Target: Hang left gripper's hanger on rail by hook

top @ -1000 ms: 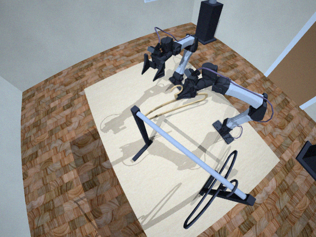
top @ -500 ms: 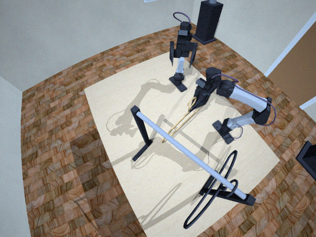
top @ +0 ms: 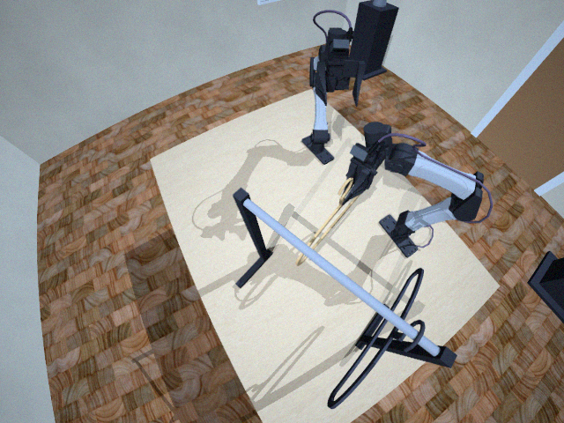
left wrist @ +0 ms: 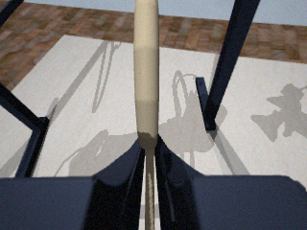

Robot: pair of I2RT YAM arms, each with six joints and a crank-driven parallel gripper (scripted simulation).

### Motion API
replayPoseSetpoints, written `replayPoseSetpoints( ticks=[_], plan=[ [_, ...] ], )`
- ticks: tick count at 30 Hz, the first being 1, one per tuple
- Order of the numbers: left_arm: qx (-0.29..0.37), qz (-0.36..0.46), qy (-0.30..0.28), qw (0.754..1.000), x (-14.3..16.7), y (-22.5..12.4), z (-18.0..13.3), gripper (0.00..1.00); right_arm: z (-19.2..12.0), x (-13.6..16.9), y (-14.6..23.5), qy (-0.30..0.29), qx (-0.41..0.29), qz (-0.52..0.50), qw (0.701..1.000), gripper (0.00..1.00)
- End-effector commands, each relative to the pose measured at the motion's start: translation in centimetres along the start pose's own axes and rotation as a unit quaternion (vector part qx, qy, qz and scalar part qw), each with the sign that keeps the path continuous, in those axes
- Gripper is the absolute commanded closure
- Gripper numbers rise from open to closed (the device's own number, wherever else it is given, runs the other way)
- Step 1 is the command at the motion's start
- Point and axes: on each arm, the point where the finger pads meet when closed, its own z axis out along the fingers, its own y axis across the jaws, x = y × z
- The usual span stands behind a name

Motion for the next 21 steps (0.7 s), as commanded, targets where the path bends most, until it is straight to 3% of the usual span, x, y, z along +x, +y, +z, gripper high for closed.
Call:
replayPoseSetpoints(
  ticks=[1, 21],
  plan=[
    [-0.009, -0.047, -0.011, 0.999, -2.8, 0.3, -0.1, 0.98, 0.1, -0.6, 0.0, -0.006, 0.005, 0.004, 1.000, 0.00],
    [-0.024, -0.052, -0.017, 0.998, -4.3, 2.2, 0.4, 0.98, 0.3, -0.2, 0.0, -0.001, 0.003, 0.001, 1.000, 0.00]
  ],
)
